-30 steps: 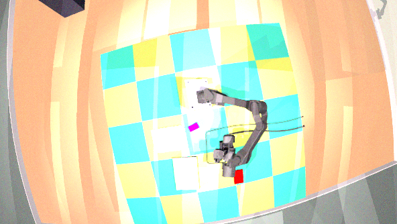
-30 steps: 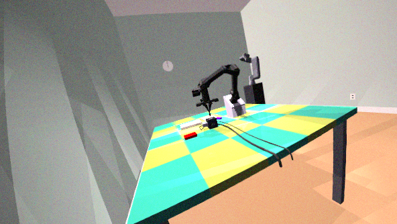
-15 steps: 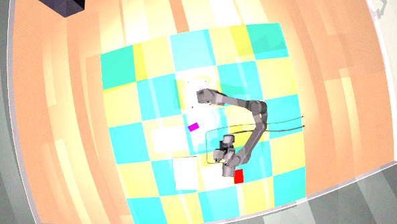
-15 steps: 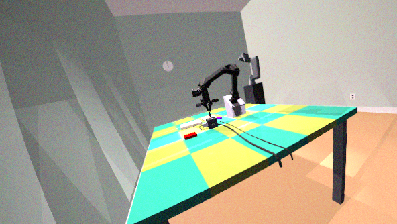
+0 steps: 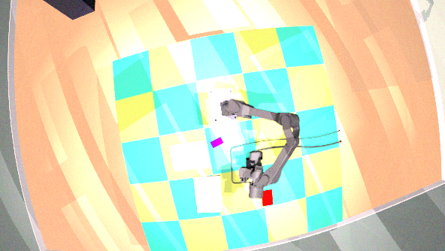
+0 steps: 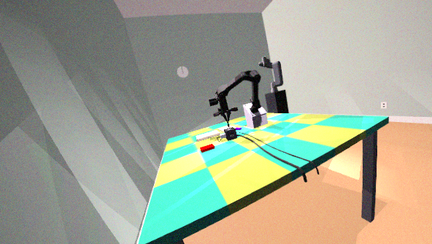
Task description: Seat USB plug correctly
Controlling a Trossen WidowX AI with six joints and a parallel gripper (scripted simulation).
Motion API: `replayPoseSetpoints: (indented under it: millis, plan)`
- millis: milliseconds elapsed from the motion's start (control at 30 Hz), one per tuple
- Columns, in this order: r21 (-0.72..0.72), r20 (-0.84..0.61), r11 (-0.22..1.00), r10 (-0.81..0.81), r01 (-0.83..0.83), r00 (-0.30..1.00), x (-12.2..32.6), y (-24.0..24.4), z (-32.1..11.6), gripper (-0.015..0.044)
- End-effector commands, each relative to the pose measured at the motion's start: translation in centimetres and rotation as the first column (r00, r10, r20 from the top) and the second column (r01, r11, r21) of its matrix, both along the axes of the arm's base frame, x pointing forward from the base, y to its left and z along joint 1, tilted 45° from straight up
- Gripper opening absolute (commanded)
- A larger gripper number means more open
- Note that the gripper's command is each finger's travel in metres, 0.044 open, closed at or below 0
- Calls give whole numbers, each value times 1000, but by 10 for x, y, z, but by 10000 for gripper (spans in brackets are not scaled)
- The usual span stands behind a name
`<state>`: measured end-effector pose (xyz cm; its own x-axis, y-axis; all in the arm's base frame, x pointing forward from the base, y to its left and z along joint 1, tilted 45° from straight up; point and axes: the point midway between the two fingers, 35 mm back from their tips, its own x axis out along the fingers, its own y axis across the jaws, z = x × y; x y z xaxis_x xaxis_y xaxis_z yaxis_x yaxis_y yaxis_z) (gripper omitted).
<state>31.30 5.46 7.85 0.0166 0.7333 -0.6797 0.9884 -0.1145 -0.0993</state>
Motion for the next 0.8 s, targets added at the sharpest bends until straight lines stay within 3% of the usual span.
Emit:
replayPoseSetpoints:
  millis: [0, 767]
  plan:
    - [8, 8, 1000, 3, -3, 1000, 0, 1, 0, 0]
    - [25, 20, 1000, 11, -11, 1000, 1, 4, -1, 0]
